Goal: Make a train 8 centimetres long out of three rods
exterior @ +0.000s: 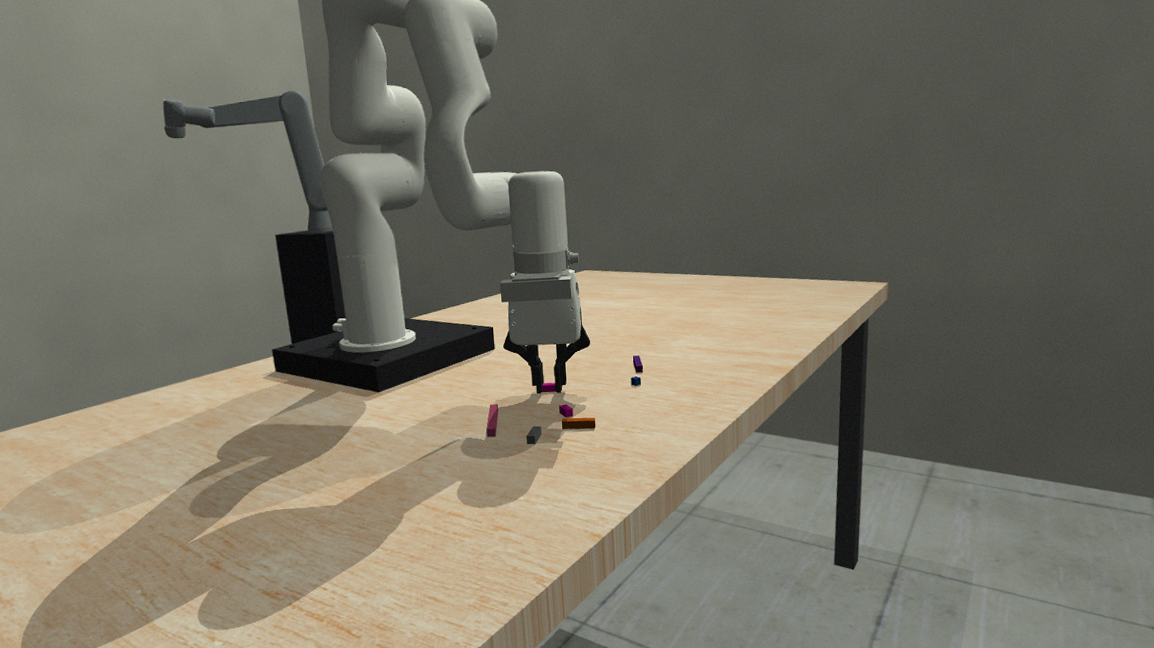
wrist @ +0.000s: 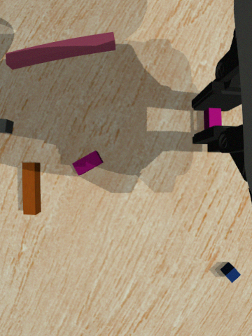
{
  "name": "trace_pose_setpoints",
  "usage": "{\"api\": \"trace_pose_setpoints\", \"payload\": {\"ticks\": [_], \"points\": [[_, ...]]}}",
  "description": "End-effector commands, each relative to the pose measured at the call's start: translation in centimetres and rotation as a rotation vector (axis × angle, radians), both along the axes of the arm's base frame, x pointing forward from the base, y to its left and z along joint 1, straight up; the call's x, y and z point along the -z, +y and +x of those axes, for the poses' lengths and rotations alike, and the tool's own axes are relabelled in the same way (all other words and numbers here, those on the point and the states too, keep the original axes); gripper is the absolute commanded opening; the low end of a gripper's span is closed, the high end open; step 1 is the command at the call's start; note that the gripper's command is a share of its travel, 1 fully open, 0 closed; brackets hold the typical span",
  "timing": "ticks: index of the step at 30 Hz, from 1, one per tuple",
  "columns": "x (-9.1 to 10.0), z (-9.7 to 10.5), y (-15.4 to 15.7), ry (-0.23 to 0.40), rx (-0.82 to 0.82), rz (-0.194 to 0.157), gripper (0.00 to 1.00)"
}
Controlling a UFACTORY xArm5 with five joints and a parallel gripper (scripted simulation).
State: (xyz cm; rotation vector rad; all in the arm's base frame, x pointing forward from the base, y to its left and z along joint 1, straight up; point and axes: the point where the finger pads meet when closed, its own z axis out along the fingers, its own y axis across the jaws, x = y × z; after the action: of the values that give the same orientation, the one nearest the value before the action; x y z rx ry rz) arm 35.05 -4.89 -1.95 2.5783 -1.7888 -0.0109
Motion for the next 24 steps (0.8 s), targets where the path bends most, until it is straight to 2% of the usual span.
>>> {"api": "trace_pose_setpoints", "payload": {"ticks": [1,2,3,5,6,8,9,13,14,24], "points": [[-0.08,0.12,-0.02,-0.003,0.000,0.000,0.19],[-0.08,0.12,-0.02,-0.003,0.000,0.000,0.19],[-0.08,0.12,-0.02,-0.003,0.000,0.000,0.23],[-0.08,0.12,-0.02,-0.003,0.000,0.000,0.23],[-0.08,0.12,-0.02,-0.003,0.000,0.000,0.28],[-0.08,0.12,-0.02,-0.003,0.000,0.000,0.28],[-0.08,0.12,-0.02,-0.003,0.000,0.000,0.32],[-0.08,0.12,-0.02,-0.003,0.000,0.000,0.32],[-0.08,0.12,-0.02,-0.003,0.000,0.000,0.36],[-0.10,0.12,-0.02,-0.003,0.000,0.000,0.36]]}}
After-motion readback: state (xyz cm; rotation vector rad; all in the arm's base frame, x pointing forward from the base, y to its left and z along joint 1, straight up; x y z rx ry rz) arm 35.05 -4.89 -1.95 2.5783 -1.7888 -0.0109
